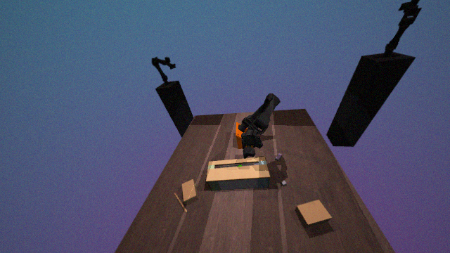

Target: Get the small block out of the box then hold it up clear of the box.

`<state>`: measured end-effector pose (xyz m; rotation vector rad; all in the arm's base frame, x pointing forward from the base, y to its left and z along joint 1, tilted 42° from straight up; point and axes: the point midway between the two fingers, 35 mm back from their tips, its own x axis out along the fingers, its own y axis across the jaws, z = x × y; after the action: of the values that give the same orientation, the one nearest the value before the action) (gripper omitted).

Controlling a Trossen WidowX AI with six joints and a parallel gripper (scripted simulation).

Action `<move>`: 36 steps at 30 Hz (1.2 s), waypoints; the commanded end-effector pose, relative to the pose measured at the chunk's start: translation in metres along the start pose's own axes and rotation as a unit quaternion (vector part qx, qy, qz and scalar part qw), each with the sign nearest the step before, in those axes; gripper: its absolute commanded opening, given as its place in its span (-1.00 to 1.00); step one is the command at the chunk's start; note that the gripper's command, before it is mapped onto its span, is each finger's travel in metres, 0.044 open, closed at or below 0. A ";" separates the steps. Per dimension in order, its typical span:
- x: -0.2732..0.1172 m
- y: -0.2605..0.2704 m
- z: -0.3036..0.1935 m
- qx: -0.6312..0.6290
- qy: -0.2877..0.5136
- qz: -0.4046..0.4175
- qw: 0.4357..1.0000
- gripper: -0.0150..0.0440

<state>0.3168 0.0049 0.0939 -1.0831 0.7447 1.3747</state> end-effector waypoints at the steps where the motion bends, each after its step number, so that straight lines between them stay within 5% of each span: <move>1: 0.031 0.017 -0.001 -0.011 -0.007 0.057 0.998 0.86; 36: 0.074 0.015 0.022 -0.011 -0.007 0.056 0.998 0.86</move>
<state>0.3095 0.0459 0.0380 -1.0700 0.7835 1.4779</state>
